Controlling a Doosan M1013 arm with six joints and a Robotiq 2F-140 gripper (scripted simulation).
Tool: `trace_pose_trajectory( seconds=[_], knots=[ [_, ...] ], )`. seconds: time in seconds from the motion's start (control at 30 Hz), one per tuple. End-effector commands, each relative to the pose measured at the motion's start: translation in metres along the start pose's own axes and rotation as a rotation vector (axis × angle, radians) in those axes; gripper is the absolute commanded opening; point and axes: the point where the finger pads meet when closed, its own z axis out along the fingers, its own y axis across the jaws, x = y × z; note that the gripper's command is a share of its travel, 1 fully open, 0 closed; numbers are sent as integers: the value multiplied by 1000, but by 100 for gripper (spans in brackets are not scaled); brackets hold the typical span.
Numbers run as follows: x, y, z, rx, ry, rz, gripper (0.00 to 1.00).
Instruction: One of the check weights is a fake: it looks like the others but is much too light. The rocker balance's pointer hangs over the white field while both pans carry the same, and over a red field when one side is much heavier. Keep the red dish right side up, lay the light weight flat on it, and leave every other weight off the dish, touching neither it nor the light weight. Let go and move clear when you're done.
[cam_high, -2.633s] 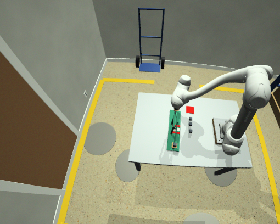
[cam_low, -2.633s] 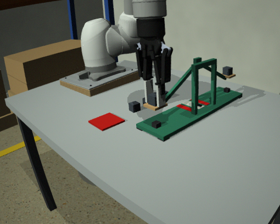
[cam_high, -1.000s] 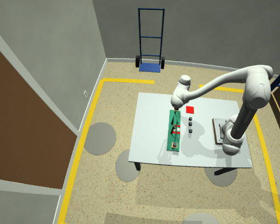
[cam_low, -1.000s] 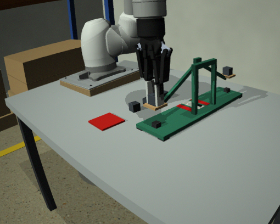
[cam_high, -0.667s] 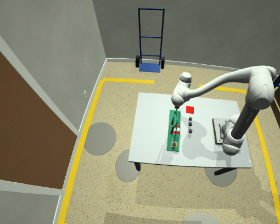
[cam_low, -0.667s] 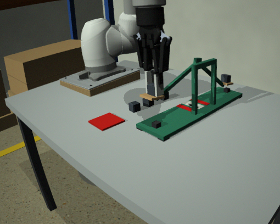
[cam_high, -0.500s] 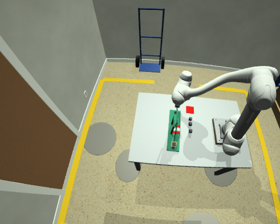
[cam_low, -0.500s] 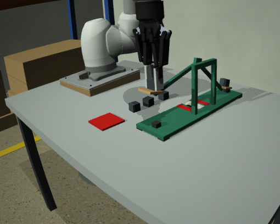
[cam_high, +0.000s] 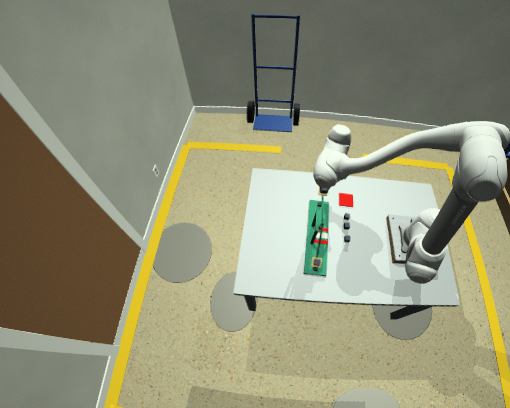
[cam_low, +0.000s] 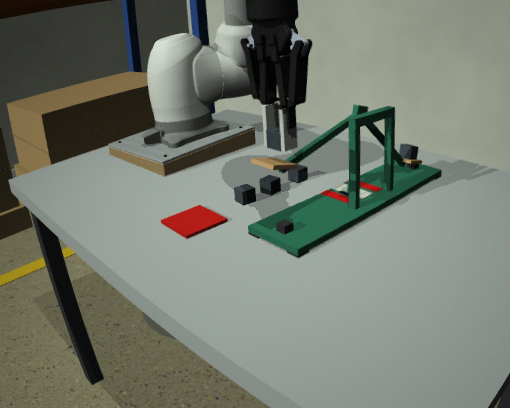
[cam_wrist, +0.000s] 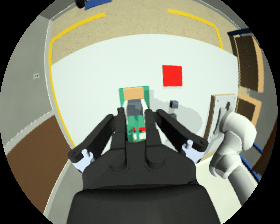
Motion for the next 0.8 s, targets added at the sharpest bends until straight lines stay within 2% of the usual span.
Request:
trace_pose_trajectory(
  seconds=[0.0,0.3,0.4,0.47,0.77],
  knots=[
    [0,0,0,0,0,0,24],
    [0,5,0,0,0,95,24],
    [0,35,0,0,0,101,24],
    [0,35,0,0,0,101,24],
    [0,139,0,0,0,101,24]
  ],
)
